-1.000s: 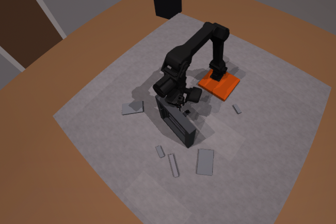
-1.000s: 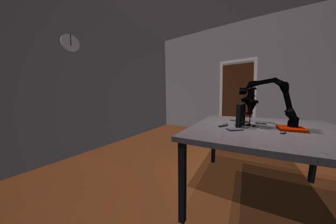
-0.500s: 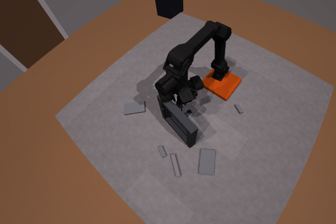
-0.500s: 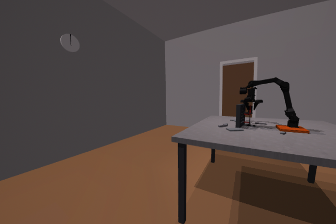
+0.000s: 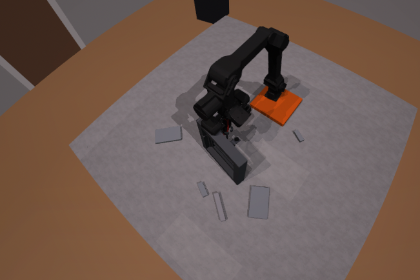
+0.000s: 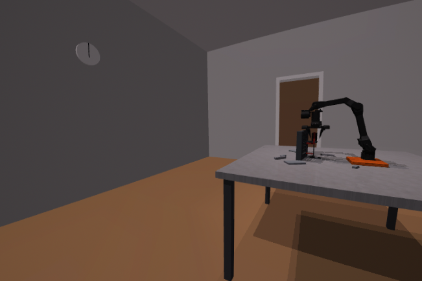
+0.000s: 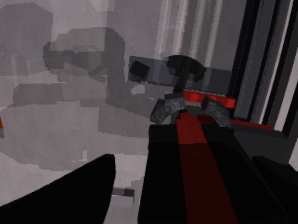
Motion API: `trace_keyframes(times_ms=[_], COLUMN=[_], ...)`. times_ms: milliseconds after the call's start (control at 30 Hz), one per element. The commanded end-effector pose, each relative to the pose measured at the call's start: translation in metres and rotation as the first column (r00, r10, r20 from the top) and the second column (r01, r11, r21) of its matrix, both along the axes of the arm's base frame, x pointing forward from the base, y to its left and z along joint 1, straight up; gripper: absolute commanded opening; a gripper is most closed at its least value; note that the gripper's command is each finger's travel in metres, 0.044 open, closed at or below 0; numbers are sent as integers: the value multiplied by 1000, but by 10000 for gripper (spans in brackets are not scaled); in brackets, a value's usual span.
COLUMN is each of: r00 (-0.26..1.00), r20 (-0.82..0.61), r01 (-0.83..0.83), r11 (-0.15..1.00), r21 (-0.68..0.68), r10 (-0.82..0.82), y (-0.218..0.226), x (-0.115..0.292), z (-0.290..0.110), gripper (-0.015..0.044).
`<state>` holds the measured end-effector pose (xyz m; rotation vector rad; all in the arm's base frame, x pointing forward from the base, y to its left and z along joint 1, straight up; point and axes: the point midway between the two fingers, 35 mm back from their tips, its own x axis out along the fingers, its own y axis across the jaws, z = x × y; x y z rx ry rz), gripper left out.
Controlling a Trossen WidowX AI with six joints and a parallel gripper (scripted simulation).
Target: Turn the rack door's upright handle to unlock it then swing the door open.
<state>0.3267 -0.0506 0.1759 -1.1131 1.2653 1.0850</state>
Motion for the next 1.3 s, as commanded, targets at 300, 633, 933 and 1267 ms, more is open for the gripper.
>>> trace_keyframes(times_ms=[300,633,933,1267], r00=[999,999,999,999], r20=[14,14,14,14], r01=[-30,-30,-30,-30], r11=[1000,1000,1000,1000], r21=[1,1,1,1], r10=[30,30,30,30], y=[2,2,2,2], x=[4,4,4,4], z=[-1,-1,-1,-1], gripper=[254,187,127,60])
